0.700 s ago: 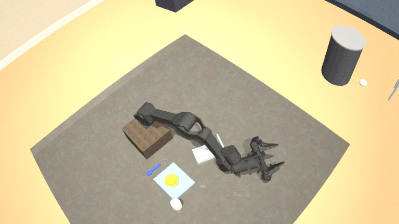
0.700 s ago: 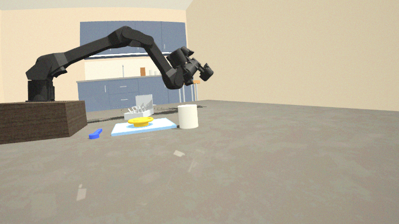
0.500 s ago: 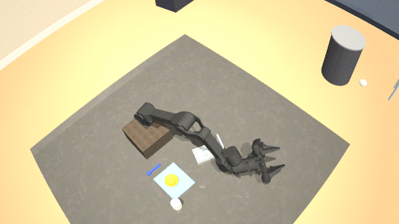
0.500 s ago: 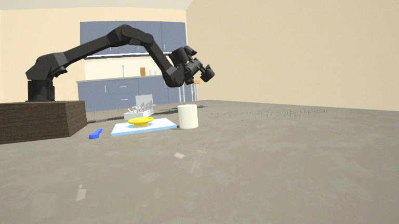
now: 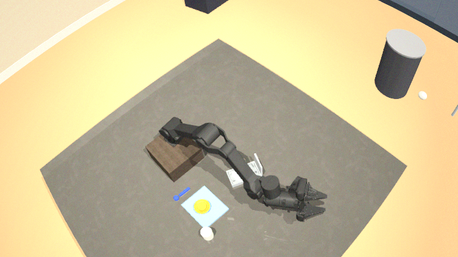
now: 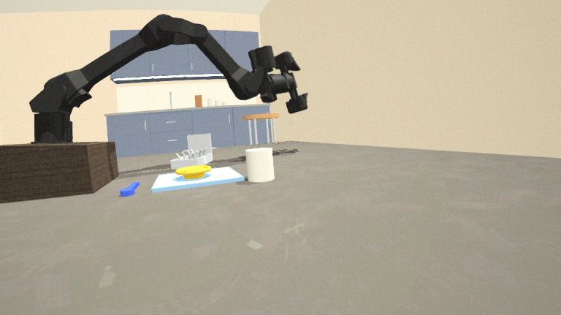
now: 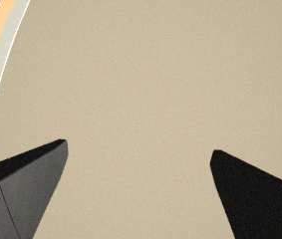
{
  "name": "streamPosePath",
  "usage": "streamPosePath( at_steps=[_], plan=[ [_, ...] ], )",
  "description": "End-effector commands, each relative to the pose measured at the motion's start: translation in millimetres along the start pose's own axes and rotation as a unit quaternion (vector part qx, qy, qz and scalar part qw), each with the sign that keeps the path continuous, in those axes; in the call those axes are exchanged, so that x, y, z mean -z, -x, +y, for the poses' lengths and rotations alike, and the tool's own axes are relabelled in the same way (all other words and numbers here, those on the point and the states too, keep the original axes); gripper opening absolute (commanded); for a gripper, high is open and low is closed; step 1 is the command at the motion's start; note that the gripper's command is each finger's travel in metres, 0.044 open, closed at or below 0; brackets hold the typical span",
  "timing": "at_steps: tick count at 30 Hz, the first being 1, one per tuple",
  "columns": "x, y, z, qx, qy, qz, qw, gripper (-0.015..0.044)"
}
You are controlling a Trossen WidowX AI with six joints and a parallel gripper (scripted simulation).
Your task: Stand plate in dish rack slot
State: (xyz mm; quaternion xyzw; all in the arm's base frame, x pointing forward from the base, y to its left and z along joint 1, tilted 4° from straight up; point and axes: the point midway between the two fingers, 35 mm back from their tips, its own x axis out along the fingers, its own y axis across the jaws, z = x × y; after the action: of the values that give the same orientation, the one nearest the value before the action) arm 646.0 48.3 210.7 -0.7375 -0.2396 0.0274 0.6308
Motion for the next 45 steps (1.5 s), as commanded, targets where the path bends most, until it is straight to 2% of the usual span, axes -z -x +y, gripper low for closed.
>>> streamPosePath(
  at_steps=[1, 12, 23, 33, 45],
  plan=[
    [14.1, 6.6, 7.6, -0.04, -0.042, 0.017, 0.998, 0.04],
    [57.5, 35.9, 21.1, -0.153, -0.173, 0.086, 0.969, 0.04],
    [88.9, 82.8, 31.7, -0.25, -0.292, 0.173, 0.907, 0.04],
    [105.4, 137.9, 35.7, -0.322, -0.385, 0.262, 0.824, 0.04],
    [109.1, 216.1, 28.6, -0.384, -0.483, 0.375, 0.692, 0.04]
  ],
)
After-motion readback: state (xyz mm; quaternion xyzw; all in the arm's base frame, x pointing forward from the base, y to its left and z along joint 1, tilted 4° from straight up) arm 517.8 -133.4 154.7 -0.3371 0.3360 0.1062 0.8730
